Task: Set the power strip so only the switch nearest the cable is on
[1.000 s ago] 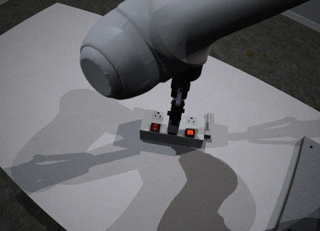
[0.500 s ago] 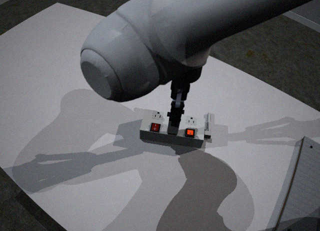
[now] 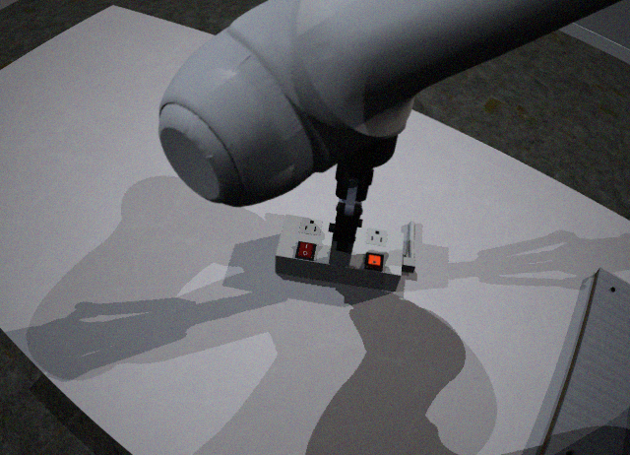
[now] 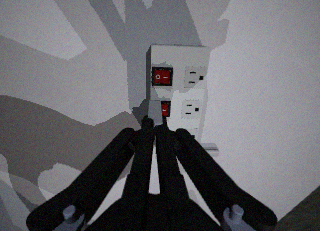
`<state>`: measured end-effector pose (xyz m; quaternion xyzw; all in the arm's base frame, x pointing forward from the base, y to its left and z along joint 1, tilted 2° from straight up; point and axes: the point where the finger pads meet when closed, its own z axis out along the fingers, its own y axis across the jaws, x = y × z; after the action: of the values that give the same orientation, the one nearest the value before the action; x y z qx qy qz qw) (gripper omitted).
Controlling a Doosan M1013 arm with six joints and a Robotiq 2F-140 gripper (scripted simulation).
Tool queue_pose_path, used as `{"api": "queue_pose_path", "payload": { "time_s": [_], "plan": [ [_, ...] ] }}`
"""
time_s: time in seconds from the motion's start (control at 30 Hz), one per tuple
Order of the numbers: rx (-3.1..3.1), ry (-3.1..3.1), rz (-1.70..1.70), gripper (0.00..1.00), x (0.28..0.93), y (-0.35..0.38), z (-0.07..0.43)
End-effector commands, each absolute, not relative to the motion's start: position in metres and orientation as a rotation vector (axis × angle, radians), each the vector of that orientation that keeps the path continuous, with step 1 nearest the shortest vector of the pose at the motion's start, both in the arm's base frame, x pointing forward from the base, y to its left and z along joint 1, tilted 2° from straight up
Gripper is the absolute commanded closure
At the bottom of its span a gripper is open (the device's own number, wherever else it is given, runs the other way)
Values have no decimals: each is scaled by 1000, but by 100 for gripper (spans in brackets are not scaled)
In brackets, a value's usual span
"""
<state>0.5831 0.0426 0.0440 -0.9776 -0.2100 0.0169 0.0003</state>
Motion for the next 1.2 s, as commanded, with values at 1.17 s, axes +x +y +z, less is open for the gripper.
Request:
{"api": "queue_pose_path", "payload": {
  "time_s": [1.17],
  "plan": [
    [-3070, -660, 53, 100, 584, 43, 80]
  ]
}}
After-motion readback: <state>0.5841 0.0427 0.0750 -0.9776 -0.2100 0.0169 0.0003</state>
